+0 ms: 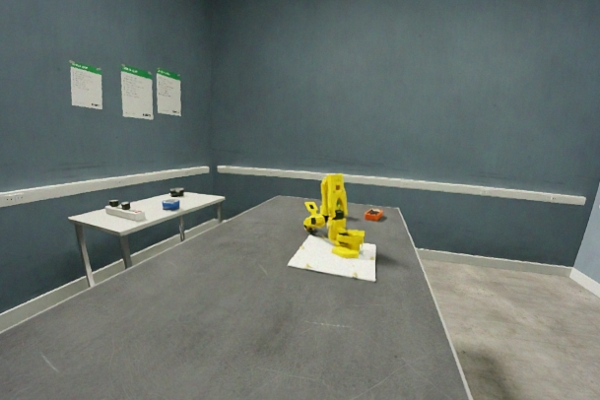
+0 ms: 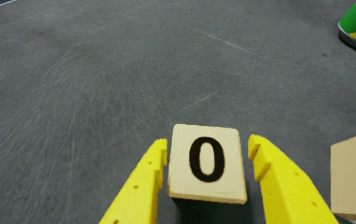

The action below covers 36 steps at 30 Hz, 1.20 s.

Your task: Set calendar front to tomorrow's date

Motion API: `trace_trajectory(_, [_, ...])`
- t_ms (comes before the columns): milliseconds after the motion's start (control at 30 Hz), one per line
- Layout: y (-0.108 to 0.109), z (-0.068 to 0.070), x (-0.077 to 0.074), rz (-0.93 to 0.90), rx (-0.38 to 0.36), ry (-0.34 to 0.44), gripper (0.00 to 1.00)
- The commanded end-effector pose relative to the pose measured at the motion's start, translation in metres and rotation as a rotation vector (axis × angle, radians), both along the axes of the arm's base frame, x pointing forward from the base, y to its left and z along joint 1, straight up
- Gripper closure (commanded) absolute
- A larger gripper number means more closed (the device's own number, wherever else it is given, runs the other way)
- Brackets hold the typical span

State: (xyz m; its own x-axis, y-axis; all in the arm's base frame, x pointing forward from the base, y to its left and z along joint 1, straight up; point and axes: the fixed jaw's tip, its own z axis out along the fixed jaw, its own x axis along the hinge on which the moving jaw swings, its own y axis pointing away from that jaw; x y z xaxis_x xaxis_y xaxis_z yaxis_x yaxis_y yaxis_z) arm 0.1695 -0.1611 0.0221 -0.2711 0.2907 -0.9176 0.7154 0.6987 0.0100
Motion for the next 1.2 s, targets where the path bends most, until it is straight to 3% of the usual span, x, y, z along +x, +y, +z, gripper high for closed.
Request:
trace_trajectory(0, [-0.002,0.000,0.000,-0.002,-0.010,0.002,0.72])
trace_trajectory(300, [-0.002,0.000,0.000,-0.002,-0.010,0.002,0.65])
trace_trajectory(667, [-0.001,0.001,0.000,-0.010,0.003,-0.015,0.64])
trace_trajectory(800, [0.001,0.002,-0.002,-0.055,0.075,-0.102,0.64])
trace_trajectory(1033, [0.007,0.009,-0.007,-0.181,0.294,-0.360,0.64])
trace_trajectory(1100, [0.007,0.009,-0.007,-0.181,0.294,-0.360,0.64])
trace_trajectory(1133, [0.010,0.011,-0.009,-0.225,0.374,-0.454,0.64])
trace_trajectory(1167, [0.010,0.012,-0.009,-0.234,0.391,-0.469,0.64])
